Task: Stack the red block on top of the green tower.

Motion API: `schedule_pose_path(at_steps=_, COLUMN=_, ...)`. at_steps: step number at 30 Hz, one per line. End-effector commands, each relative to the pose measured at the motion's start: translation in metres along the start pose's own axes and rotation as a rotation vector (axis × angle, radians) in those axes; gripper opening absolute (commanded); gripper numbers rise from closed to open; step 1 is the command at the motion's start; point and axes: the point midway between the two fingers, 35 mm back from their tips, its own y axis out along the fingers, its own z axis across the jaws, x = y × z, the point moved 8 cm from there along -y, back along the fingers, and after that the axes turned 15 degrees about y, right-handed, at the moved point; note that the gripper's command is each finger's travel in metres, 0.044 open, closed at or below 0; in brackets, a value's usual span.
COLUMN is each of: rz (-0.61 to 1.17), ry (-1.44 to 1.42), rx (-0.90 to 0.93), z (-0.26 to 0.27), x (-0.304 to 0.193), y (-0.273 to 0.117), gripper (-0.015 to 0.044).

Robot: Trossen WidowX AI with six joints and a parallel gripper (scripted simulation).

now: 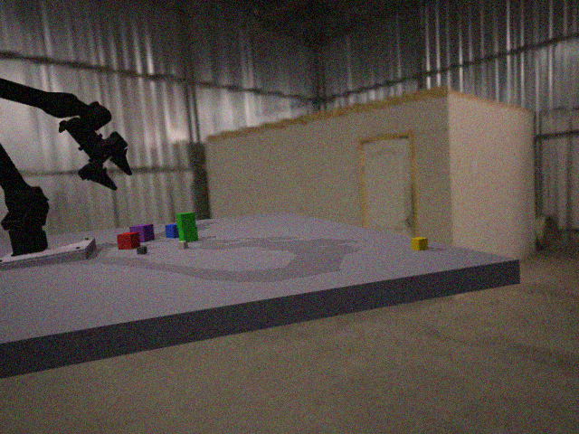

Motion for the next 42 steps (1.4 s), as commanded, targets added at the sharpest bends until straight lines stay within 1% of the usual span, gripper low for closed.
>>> schedule_pose_path(at_steps=1, rz=-0.01, ry=-0.031, rx=-0.088, z=-0.003, x=0.018, y=0.011, gripper=0.044)
schedule_pose_path(at_steps=13, rz=0.032, ry=-0.076, rx=-0.341, z=-0.028, x=0.076, y=0.034, gripper=0.044)
schedule_pose_path(at_steps=21, rz=0.122, ry=-0.077, rx=-0.474, z=-0.05, x=0.112, y=0.043, gripper=0.044)
schedule_pose_path(at_steps=27, rz=0.2, ry=-0.065, rx=-0.537, z=-0.068, x=0.137, y=0.046, gripper=0.044)
schedule_pose_path(at_steps=35, rz=0.207, ry=-0.064, rx=-0.54, z=-0.069, x=0.137, y=0.053, gripper=0.044)
schedule_pose_path(at_steps=42, rz=0.207, ry=-0.064, rx=-0.54, z=-0.092, x=0.129, y=0.09, gripper=0.044)
